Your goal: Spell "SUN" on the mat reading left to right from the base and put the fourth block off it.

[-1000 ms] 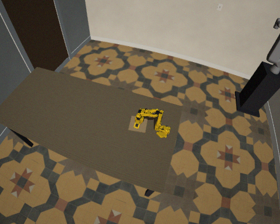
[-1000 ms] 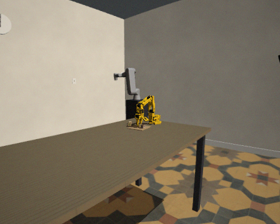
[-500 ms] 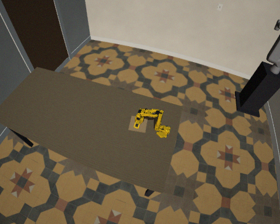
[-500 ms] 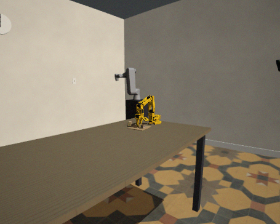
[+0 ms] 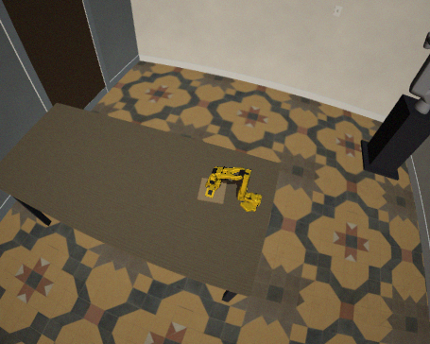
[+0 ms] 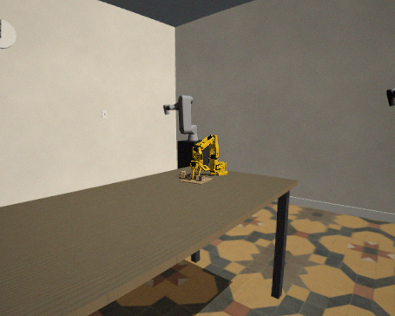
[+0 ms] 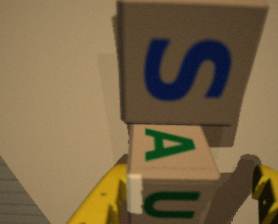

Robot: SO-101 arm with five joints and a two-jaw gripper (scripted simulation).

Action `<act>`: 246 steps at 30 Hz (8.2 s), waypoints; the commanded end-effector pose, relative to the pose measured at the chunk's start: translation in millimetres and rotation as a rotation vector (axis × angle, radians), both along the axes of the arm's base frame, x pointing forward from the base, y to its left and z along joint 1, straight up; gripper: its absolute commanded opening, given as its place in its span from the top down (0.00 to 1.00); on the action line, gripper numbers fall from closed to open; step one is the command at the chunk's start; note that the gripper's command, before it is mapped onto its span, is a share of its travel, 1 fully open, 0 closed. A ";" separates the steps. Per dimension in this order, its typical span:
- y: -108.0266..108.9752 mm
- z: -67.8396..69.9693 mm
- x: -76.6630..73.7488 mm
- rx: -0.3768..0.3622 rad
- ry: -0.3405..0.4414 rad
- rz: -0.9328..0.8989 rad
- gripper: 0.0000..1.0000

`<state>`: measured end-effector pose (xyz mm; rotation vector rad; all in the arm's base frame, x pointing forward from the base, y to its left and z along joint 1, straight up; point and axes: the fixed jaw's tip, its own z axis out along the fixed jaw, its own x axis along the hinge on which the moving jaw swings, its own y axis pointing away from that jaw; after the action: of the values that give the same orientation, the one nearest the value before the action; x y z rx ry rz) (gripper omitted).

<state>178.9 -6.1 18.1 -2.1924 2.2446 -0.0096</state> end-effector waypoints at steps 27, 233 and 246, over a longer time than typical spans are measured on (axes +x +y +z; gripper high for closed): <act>-0.7 38.9 10.2 -0.001 -0.066 -0.001 0.67; -126.2 48.5 -0.7 -0.060 -0.034 0.710 0.68; -127.0 40.0 0.4 -0.060 -0.034 0.710 0.68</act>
<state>173.4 -128.4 49.2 -2.8414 1.3423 0.0043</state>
